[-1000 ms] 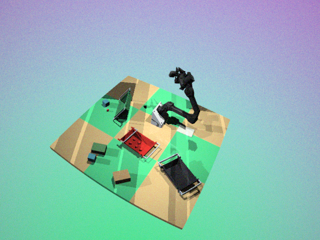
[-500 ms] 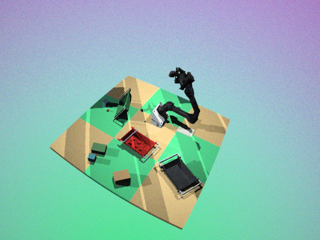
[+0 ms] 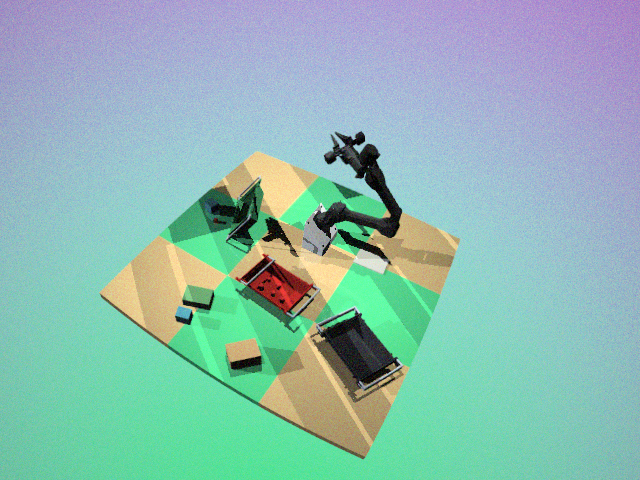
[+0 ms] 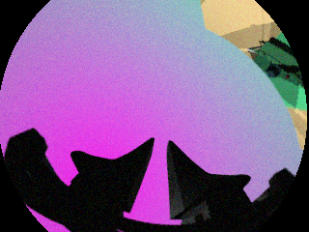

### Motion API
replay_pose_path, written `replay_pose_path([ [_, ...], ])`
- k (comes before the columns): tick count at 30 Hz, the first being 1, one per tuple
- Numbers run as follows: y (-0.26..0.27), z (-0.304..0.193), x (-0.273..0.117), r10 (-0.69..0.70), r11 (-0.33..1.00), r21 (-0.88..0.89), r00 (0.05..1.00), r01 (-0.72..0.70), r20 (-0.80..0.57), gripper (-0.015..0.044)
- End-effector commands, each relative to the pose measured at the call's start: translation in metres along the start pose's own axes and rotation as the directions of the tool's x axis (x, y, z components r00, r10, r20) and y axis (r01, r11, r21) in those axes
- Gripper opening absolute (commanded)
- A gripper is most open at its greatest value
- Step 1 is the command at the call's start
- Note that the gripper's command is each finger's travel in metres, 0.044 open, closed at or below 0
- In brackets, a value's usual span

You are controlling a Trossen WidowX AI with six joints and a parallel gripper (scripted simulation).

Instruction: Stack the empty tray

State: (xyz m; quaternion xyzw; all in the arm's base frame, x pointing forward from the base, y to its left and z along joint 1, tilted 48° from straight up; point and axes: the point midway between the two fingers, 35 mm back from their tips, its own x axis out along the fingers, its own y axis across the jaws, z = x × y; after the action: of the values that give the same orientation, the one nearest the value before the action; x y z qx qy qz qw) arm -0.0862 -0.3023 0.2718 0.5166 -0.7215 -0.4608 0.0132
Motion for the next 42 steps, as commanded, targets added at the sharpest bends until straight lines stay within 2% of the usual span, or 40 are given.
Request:
replay_pose_path([
  [1, -0.06, -0.036, -0.001, -0.234, 0.925, -0.322, 0.97, 0.2, -0.072, 0.0083],
  [6, -0.133, -0.064, -0.019, -0.476, 0.702, -0.639, 0.874, 0.313, -0.096, 0.0083],
  [11, -0.194, -0.085, -0.049, -0.669, 0.42, -0.865, 0.738, 0.275, -0.09, 0.0083],
  [15, -0.25, -0.096, -0.09, -0.815, 0.158, -0.979, 0.577, 0.13, -0.055, 0.0083],
  [19, -0.285, -0.097, -0.122, -0.888, -0.006, -1.0, 0.459, -0.015, -0.001, 0.0083],
  [23, -0.326, -0.088, -0.166, -0.945, -0.187, -0.949, 0.31, -0.255, 0.103, 0.0083],
  [26, -0.356, -0.074, -0.206, -0.96, -0.271, -0.845, 0.191, -0.461, 0.203, 0.0083],
  [30, -0.382, -0.056, -0.248, -0.945, -0.288, -0.698, 0.075, -0.655, 0.319, 0.0083],
  [34, -0.409, -0.027, -0.3, -0.881, -0.221, -0.496, -0.046, -0.84, 0.47, 0.0083],
  [39, -0.429, 0.012, -0.355, -0.763, -0.041, -0.287, -0.155, -0.957, 0.627, 0.0083],
  [42, -0.438, 0.042, -0.393, -0.646, 0.151, -0.171, -0.228, -0.974, 0.729, 0.0083],
])
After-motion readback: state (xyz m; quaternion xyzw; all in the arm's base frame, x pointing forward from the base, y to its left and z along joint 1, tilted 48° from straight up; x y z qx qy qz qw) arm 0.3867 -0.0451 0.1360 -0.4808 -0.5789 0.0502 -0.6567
